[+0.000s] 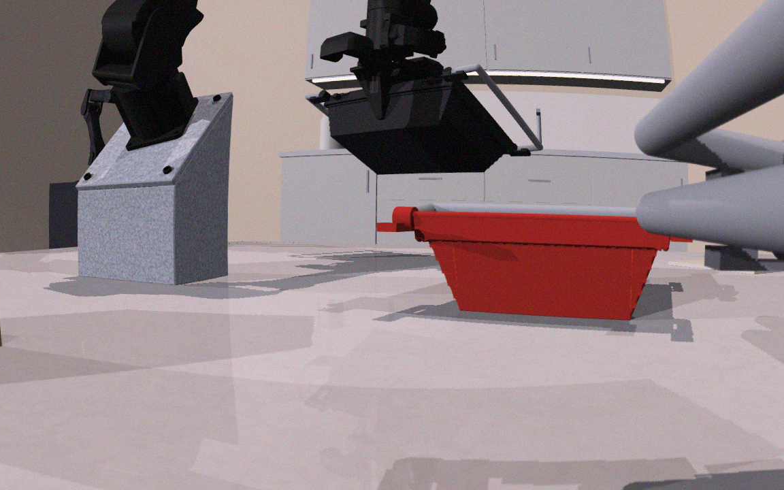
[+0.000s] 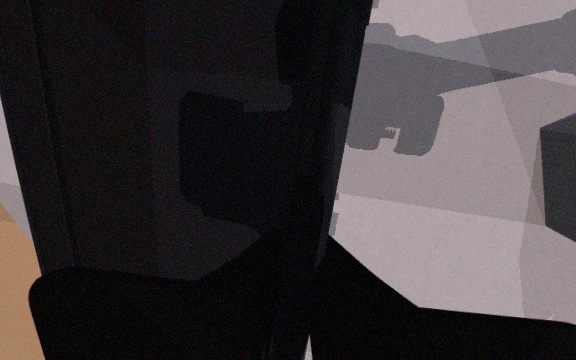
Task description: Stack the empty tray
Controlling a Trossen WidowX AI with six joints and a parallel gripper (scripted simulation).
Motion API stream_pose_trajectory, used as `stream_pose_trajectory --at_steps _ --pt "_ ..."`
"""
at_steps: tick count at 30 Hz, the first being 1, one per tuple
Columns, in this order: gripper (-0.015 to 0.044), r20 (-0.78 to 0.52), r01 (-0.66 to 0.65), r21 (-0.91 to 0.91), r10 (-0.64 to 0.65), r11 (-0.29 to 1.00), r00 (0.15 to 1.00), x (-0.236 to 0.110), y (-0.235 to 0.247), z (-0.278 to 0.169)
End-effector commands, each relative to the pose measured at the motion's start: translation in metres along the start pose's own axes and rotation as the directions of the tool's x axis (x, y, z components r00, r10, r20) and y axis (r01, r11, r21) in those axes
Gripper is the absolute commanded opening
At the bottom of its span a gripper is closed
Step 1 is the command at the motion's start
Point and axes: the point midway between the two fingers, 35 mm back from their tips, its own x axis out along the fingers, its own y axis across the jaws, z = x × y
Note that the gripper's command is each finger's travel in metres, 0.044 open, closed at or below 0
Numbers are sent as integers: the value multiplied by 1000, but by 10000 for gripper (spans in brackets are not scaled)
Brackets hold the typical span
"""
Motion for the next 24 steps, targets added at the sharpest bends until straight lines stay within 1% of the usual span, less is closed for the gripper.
stream_pose_trajectory --at_steps 1,12,24 --pt "0 -5 -43 80 43 996 999 -16 1 22" --pt "0 -10 -54 255 59 965 998 -25 -8 71" --pt "0 -9 -58 440 69 896 998 -29 -24 123"
